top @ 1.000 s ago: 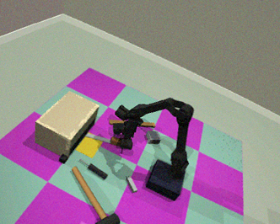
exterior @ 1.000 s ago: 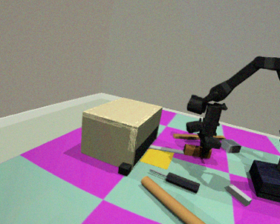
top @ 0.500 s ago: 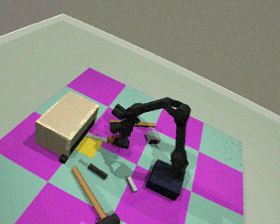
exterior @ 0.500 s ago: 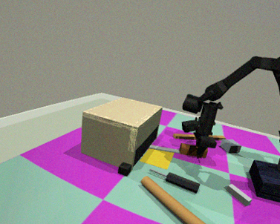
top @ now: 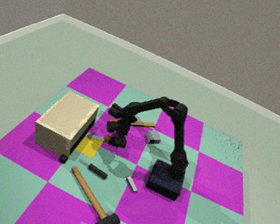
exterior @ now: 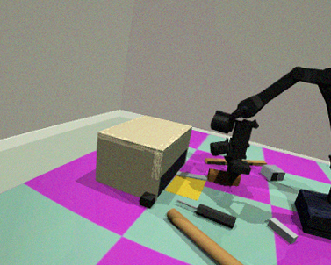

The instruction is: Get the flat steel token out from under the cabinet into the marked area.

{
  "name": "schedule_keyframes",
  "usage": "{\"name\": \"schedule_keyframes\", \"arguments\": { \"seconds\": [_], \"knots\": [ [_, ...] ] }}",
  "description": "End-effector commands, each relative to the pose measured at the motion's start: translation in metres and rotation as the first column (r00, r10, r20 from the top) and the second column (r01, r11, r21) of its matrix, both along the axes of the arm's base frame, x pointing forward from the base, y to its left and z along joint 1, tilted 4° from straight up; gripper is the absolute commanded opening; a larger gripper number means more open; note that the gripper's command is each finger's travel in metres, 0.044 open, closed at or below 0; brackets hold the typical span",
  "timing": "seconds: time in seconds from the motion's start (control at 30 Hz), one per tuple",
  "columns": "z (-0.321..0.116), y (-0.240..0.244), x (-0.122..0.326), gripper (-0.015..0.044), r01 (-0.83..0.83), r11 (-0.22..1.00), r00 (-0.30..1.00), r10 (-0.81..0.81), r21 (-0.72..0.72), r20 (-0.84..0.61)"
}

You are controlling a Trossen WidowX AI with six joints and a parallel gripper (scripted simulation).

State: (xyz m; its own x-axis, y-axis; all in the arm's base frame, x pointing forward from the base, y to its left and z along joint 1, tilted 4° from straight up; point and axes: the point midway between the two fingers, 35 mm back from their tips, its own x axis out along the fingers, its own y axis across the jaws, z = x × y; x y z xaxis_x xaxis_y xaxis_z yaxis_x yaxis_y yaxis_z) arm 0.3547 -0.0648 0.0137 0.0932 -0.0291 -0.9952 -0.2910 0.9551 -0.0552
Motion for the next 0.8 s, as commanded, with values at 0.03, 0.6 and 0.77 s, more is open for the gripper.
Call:
{"name": "schedule_keyframes", "arguments": {
  "seconds": [0.03,0.6,0.77],
  "knots": [
    [0.001,0.002,0.007,0.0,0.005,1.0,1.0,-0.005,-0.001,0.002],
    [0.003,0.007,0.024,0.0,0.005,1.0,1.0,-0.005,-0.001,0.003],
    [0.003,0.008,0.029,0.0,0.005,1.0,1.0,-0.005,-0.001,0.004]
  ]
}}
